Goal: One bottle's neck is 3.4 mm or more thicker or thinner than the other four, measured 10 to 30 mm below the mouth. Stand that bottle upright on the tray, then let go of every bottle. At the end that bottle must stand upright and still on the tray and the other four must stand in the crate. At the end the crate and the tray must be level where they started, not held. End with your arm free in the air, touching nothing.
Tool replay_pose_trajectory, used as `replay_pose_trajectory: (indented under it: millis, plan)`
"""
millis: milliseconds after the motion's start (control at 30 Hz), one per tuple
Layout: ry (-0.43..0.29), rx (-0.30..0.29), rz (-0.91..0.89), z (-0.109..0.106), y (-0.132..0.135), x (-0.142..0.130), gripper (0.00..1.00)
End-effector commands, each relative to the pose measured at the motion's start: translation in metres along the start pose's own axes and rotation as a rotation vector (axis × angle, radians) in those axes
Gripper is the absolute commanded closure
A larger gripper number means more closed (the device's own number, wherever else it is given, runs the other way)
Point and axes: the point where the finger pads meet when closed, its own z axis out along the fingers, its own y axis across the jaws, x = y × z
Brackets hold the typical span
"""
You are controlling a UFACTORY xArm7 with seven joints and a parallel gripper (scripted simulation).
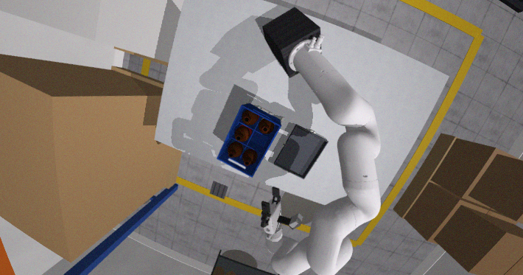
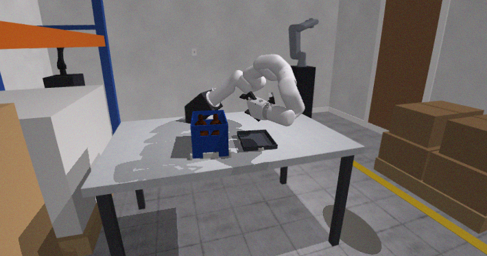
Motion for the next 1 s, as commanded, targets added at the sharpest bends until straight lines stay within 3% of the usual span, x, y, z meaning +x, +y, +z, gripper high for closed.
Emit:
replay_pose_trajectory:
  millis: [0,700,967]
  plan:
    - [-0.002,-0.002,0.003,0.000,-0.002,0.000,0.00]
    - [-0.006,-0.003,-0.003,-0.001,-0.003,0.001,0.00]
    - [-0.072,-0.013,-0.098,-0.003,-0.018,0.004,0.00]
